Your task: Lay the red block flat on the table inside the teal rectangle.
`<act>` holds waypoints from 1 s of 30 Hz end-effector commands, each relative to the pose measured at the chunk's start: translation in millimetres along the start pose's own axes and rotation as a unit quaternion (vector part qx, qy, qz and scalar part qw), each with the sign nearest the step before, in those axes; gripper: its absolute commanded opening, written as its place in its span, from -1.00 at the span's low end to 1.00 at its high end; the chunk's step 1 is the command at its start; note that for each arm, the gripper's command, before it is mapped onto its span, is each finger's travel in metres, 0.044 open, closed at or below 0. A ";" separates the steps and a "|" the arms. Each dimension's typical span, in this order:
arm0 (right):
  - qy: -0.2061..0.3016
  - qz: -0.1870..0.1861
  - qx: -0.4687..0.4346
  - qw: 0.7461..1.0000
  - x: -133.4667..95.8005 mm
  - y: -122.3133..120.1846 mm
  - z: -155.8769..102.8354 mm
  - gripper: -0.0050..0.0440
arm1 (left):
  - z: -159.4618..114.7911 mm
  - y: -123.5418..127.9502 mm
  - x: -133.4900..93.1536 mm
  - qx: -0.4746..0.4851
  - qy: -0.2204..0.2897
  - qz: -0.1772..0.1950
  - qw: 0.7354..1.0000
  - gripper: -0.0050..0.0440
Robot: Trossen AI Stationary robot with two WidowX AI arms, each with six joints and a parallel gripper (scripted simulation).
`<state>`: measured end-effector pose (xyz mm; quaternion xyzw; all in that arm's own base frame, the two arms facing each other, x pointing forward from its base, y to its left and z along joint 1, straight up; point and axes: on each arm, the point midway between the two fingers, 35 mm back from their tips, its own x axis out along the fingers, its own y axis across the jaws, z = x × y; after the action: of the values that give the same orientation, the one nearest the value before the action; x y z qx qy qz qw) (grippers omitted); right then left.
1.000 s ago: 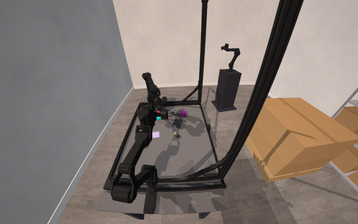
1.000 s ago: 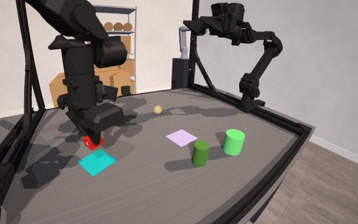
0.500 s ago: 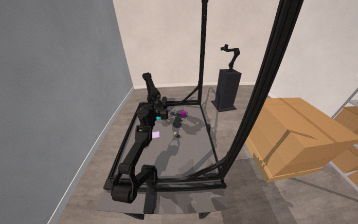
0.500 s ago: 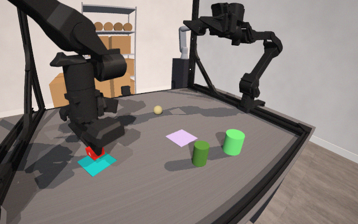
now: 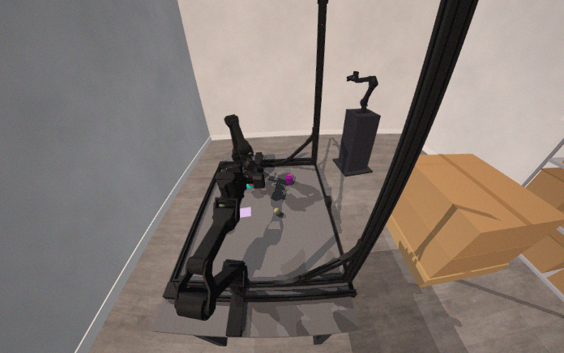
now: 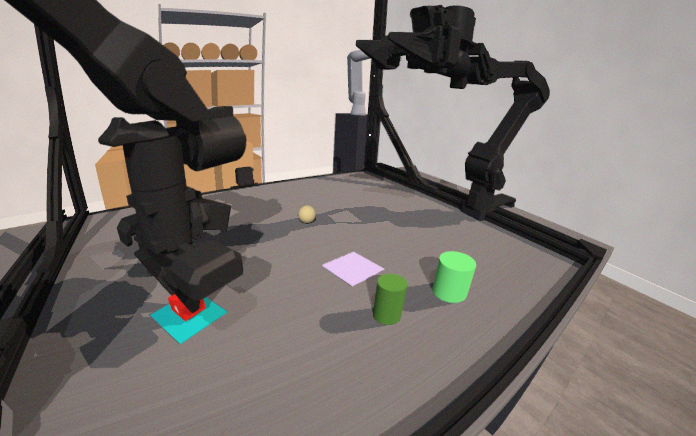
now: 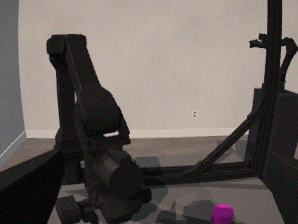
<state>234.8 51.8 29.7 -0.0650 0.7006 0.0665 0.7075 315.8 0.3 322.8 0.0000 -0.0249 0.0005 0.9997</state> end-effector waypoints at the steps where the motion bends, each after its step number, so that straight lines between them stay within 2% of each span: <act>1: 0.005 -0.001 0.001 1.000 3.2 -0.1 -2.4 -0.80 | 0.1 -0.3 -0.1 0.000 0.000 0.000 1.000 1.00; 13: 0.005 -0.001 0.001 1.000 3.3 -0.1 -1.7 -0.80 | 0.1 -0.3 -0.1 0.000 0.000 0.000 1.000 1.00; 17: 0.004 0.000 0.001 1.000 2.5 0.1 -1.7 -0.40 | 0.1 -0.3 -0.1 0.000 0.000 0.000 1.000 1.00; 19: 0.004 0.000 0.001 1.000 2.5 0.1 -1.7 -0.40 | 0.1 -0.3 -0.1 0.000 0.000 0.000 1.000 1.00; 30: 0.004 0.000 0.001 1.000 2.5 0.1 -1.7 0.67 | 0.1 -0.3 -0.1 0.000 0.000 0.000 1.000 1.00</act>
<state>233.3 51.7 26.9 -0.0654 0.7035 0.0664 0.7046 315.8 0.6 322.8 0.0000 -0.0249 0.0010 0.9997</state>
